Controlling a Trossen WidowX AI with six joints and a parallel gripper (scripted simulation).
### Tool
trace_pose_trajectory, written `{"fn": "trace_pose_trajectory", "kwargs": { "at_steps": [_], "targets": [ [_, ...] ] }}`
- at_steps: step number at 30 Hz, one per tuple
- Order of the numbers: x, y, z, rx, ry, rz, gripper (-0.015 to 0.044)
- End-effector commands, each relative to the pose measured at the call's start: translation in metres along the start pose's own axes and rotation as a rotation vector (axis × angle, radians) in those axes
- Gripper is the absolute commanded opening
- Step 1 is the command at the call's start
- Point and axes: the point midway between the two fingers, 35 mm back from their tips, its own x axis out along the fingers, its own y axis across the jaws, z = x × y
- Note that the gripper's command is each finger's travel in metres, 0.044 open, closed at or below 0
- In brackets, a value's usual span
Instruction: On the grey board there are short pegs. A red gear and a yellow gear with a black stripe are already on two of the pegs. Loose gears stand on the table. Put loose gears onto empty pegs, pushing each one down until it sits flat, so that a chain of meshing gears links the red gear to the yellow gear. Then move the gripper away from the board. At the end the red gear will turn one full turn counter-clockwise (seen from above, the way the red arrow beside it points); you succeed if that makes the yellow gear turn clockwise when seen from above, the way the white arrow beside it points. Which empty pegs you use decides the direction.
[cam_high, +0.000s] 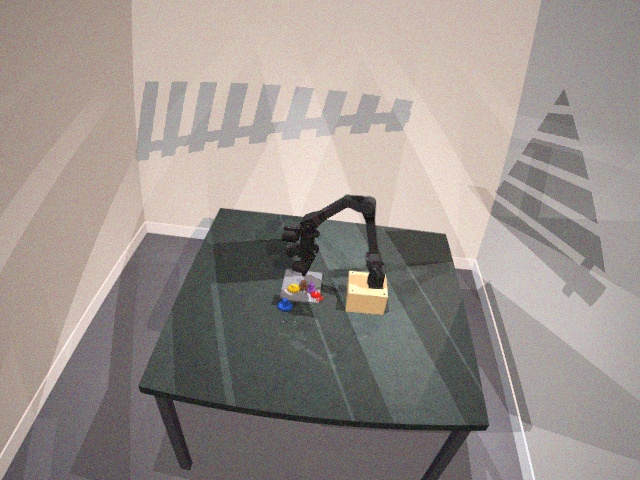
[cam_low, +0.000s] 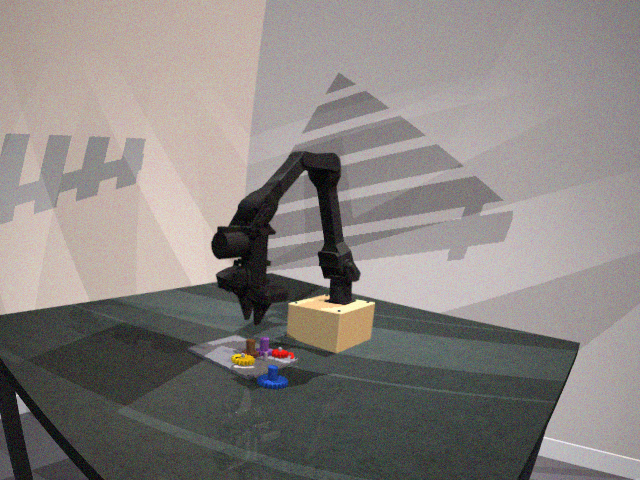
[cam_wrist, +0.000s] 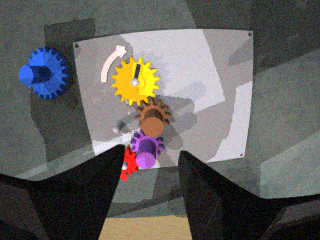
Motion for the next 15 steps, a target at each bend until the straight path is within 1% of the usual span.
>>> {"fn": "trace_pose_trajectory", "kwargs": {
  "at_steps": [1, 2, 8, 9, 15],
  "targets": [
    [-0.0331, -0.0003, -0.0027, -0.002, -0.007, 0.001, 0.0245],
    [-0.0372, -0.0004, -0.0034, -0.002, -0.007, 0.001, 0.0271],
    [-0.0372, -0.0004, -0.0034, -0.002, -0.007, 0.001, 0.0429],
    [-0.0372, -0.0004, -0.0034, -0.002, -0.007, 0.001, 0.044],
    [-0.0372, -0.0004, -0.0034, -0.002, -0.007, 0.001, 0.044]
  ]
}}
